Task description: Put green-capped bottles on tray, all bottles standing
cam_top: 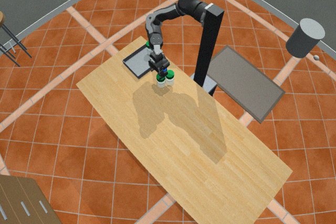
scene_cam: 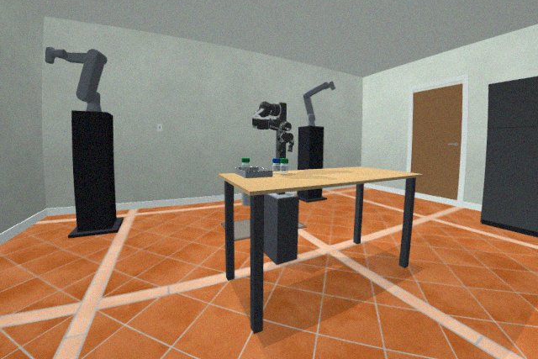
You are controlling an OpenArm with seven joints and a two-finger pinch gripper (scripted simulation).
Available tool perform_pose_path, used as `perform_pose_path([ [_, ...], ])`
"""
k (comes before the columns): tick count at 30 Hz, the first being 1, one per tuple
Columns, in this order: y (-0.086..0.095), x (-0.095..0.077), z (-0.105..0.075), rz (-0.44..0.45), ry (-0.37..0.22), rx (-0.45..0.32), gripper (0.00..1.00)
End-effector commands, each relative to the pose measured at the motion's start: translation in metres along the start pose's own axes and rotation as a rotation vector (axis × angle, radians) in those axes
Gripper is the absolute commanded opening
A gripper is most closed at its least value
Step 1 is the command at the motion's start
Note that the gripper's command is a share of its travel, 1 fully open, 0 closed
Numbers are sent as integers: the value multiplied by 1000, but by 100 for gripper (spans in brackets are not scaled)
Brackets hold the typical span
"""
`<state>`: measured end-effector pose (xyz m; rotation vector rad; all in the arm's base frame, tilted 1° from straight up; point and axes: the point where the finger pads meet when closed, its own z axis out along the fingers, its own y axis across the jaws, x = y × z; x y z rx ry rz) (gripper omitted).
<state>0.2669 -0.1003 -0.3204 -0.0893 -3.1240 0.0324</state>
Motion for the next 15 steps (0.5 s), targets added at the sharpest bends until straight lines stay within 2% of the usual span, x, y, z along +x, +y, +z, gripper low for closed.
perform_pose_path([
  [1,1,-4,8,-15,-22,-8,42],
  [3,1,-4,21,-17,-22,-6,42],
  [10,1,-4,21,-17,-22,-6,42],
  [15,1,-4,30,-14,-21,-4,42],
])
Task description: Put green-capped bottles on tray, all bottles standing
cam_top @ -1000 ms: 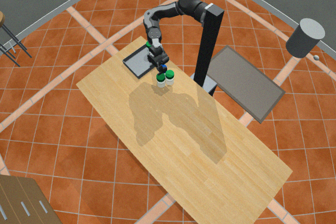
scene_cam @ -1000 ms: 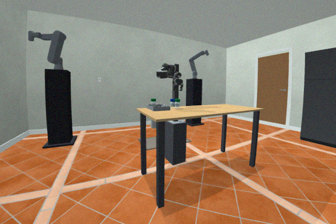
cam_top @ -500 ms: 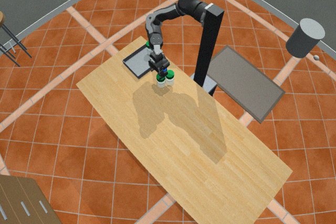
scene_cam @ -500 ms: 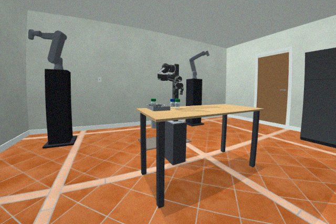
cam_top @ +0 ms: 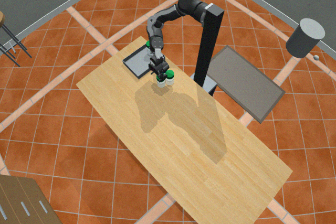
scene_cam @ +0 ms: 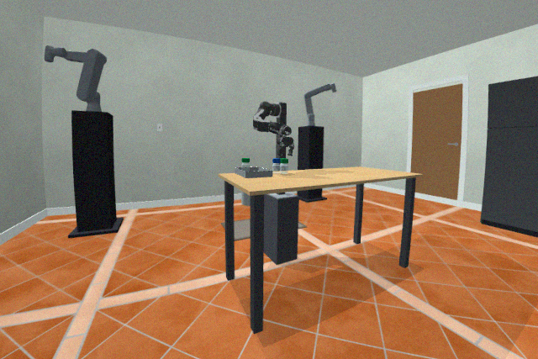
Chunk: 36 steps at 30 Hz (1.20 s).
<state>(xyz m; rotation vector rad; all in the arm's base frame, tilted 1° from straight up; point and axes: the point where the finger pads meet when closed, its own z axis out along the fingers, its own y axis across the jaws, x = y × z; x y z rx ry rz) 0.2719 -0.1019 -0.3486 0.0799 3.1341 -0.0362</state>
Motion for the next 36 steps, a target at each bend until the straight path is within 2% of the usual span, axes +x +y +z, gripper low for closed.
perform_pose_path([
  [1,1,1,4,-9,1,-6,42],
  [5,2,1,12,-10,0,-8,42],
  [36,2,1,12,-11,1,-8,42],
])
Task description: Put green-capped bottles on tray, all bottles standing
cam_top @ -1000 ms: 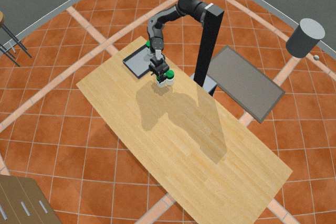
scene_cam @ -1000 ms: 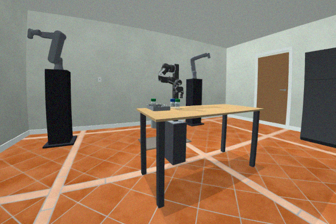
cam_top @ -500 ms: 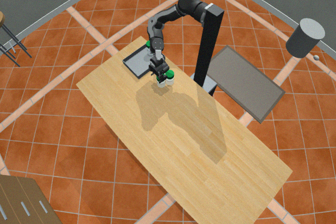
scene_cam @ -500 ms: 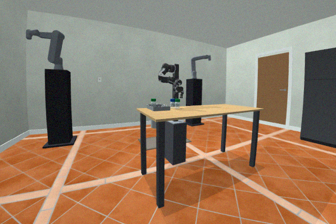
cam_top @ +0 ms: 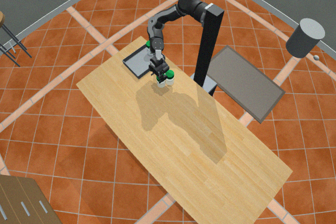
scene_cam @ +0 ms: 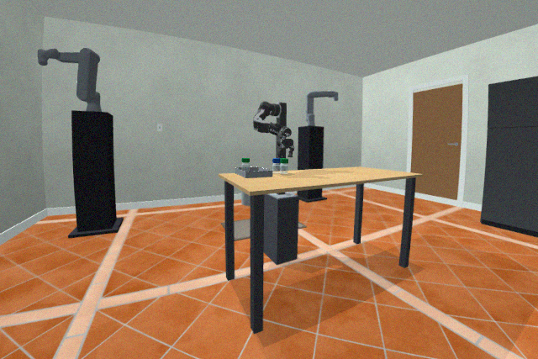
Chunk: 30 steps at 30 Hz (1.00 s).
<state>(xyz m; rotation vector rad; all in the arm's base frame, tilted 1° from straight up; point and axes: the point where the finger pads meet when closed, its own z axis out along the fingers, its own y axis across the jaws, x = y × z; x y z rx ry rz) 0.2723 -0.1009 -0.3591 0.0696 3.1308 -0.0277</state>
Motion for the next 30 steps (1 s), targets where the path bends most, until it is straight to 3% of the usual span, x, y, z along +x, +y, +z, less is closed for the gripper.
perform_pose_path([
  [1,1,2,2,-5,6,-3,42],
  [30,1,1,8,-3,3,-3,42],
])
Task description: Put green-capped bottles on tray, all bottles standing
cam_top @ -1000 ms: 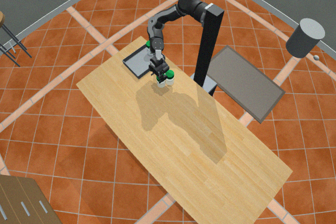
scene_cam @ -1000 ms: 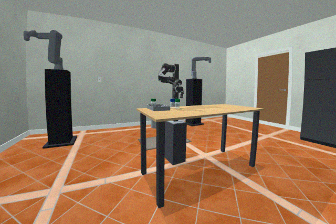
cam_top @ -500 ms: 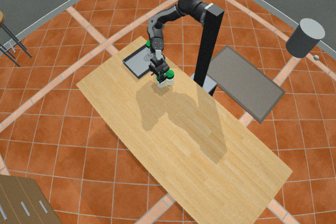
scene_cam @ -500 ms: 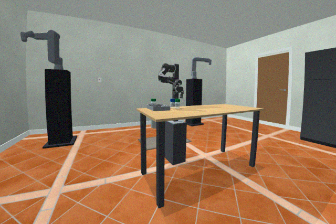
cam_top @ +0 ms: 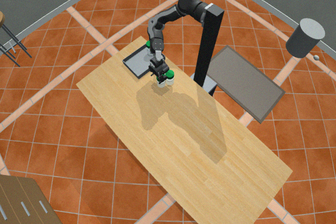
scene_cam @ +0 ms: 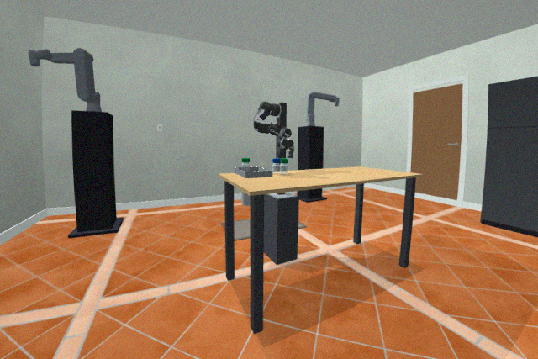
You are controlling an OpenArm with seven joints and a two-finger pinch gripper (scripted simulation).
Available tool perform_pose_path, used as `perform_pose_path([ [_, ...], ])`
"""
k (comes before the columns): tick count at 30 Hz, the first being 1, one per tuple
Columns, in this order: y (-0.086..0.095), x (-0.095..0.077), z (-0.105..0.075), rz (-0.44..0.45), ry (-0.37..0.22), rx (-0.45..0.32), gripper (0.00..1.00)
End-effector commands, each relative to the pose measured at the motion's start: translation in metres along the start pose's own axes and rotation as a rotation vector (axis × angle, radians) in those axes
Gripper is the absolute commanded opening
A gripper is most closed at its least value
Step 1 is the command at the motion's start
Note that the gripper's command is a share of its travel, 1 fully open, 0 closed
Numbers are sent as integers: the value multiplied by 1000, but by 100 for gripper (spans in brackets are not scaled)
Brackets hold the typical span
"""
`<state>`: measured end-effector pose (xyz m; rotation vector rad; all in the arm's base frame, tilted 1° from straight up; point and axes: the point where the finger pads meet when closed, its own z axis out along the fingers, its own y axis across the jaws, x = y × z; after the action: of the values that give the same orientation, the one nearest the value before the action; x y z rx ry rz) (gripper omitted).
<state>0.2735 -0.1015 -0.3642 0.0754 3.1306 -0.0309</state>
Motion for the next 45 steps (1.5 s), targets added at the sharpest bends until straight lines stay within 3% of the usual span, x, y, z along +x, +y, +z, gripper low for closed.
perform_pose_path([
  [1,1,2,5,-7,3,-5,42],
  [7,1,3,20,-8,4,-5,42],
  [31,1,4,27,-11,8,-6,42],
  [32,1,2,25,-6,1,-5,0],
  [45,1,2,25,-6,1,-5,0],
])
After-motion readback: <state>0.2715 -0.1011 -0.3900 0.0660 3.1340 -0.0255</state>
